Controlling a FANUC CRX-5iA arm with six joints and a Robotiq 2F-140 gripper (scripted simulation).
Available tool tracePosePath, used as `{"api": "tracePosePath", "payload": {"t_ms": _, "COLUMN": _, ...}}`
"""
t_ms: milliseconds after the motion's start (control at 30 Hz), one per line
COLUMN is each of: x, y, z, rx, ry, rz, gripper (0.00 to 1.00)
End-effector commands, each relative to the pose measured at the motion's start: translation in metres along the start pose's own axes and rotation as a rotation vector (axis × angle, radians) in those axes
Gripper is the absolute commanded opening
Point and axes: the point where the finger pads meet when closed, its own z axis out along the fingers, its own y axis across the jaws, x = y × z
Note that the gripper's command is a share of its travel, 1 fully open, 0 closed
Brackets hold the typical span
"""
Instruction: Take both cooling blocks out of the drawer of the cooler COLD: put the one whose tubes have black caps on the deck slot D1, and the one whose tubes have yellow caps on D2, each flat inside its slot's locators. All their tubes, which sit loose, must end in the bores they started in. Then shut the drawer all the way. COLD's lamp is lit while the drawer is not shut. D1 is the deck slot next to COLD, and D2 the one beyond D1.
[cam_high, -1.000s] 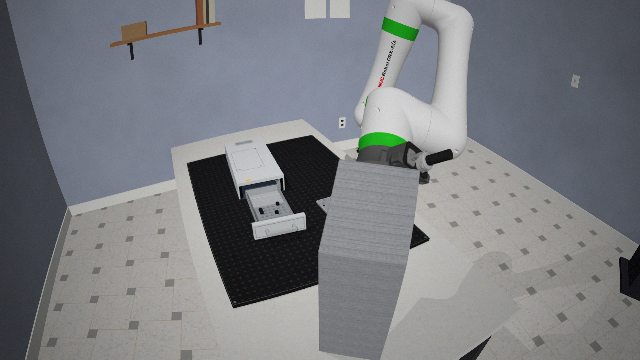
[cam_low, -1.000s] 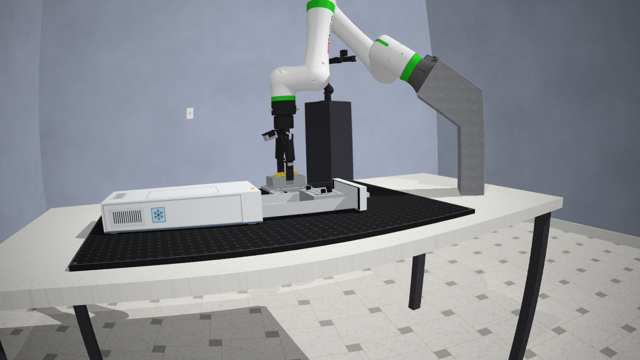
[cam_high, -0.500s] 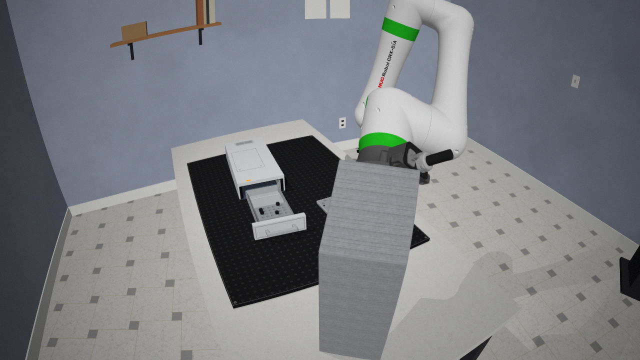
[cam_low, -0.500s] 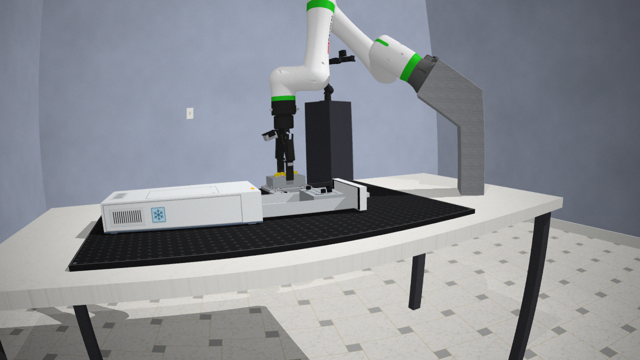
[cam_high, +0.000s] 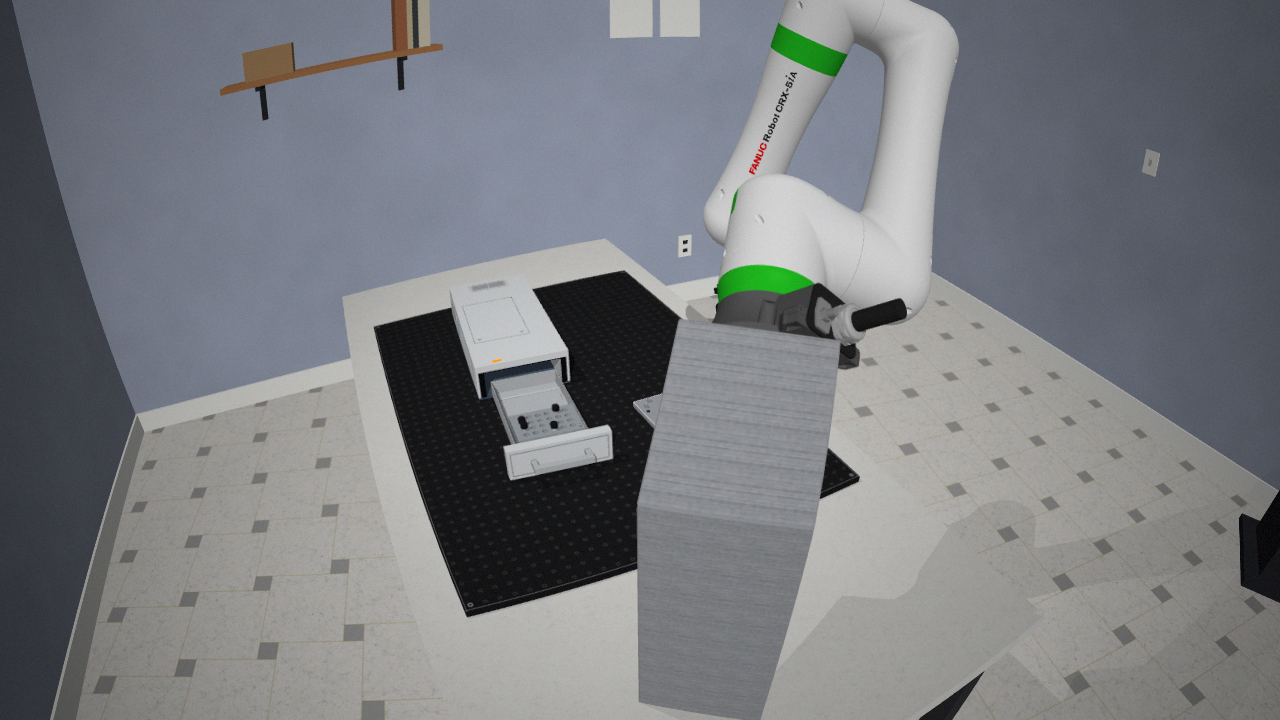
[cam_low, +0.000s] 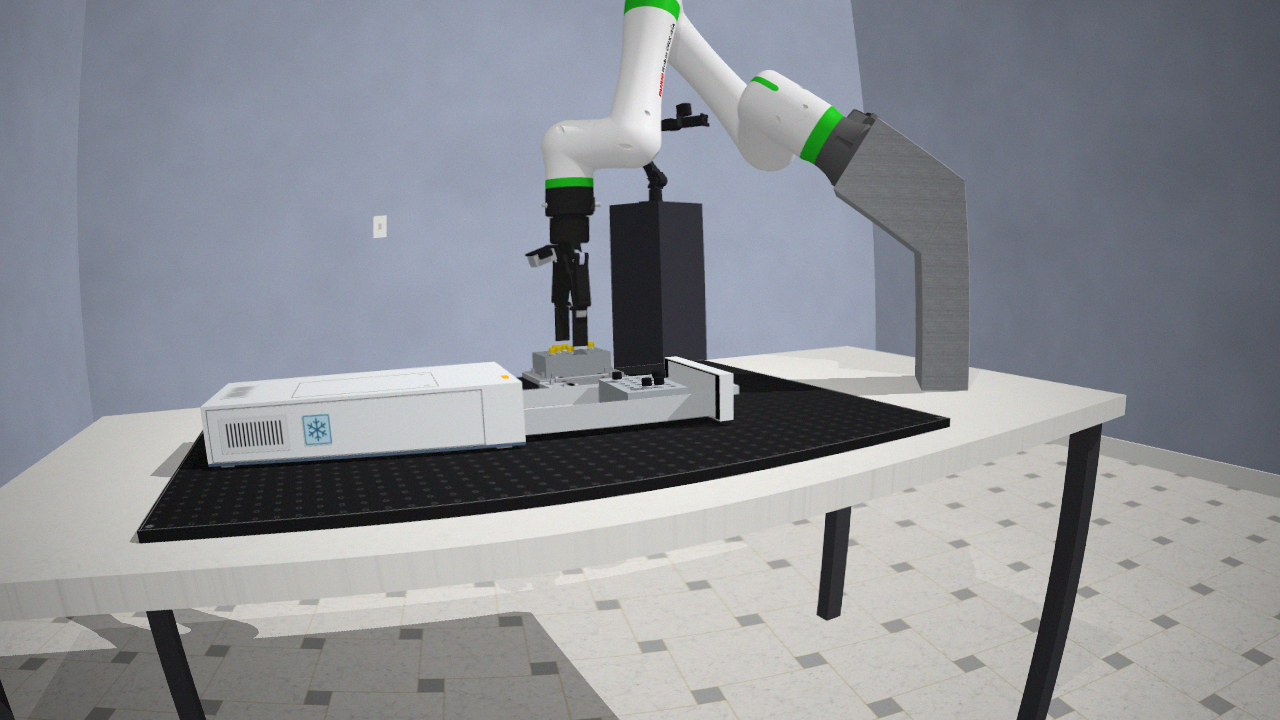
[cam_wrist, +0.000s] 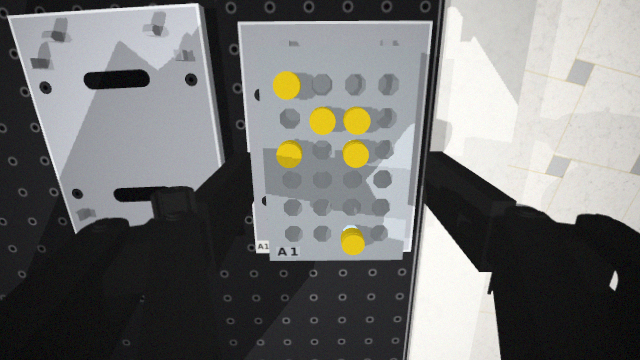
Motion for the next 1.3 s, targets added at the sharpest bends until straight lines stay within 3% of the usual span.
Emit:
{"api": "tracePosePath", "payload": {"t_ms": 0, "x": 0.002, "y": 0.001, "z": -0.012, "rx": 0.007, "ry": -0.01, "rz": -0.001, "gripper": 0.66}}
{"api": "tracePosePath", "payload": {"t_ms": 1267, "x": 0.003, "y": 0.002, "z": -0.055, "rx": 0.007, "ry": -0.01, "rz": -0.001, "gripper": 0.66}}
